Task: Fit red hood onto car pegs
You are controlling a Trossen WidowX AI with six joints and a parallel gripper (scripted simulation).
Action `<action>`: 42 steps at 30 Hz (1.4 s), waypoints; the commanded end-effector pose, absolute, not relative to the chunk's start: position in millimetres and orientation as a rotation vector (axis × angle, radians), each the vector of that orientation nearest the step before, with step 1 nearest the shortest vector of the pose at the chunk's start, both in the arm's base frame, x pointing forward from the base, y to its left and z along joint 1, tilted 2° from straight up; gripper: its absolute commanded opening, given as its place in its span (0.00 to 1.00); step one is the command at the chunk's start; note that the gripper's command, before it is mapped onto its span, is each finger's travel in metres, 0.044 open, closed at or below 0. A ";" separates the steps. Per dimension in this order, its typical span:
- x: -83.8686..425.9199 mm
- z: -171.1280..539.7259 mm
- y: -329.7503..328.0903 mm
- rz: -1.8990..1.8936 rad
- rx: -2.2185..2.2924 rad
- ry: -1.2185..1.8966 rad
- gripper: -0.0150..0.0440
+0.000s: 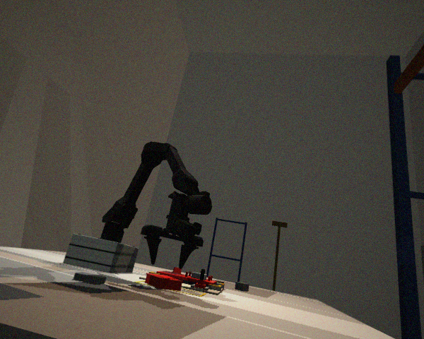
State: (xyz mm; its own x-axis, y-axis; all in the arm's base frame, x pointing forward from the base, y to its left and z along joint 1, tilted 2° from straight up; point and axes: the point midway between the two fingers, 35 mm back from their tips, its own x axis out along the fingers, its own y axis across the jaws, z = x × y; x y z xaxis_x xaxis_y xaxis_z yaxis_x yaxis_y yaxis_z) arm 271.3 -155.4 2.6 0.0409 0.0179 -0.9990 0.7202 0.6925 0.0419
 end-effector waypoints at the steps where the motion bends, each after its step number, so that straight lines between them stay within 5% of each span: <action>1: 270.7 -1.4 -154.2 -0.594 0.653 1.450 1.00; 42: 271.4 -27.3 -153.8 -0.594 0.653 1.451 1.00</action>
State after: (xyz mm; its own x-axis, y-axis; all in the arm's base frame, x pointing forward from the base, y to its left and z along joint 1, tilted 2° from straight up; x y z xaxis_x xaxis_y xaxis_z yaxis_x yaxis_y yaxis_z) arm 271.2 -154.5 -25.6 0.0380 0.0197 -0.9991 0.7189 0.6939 0.0410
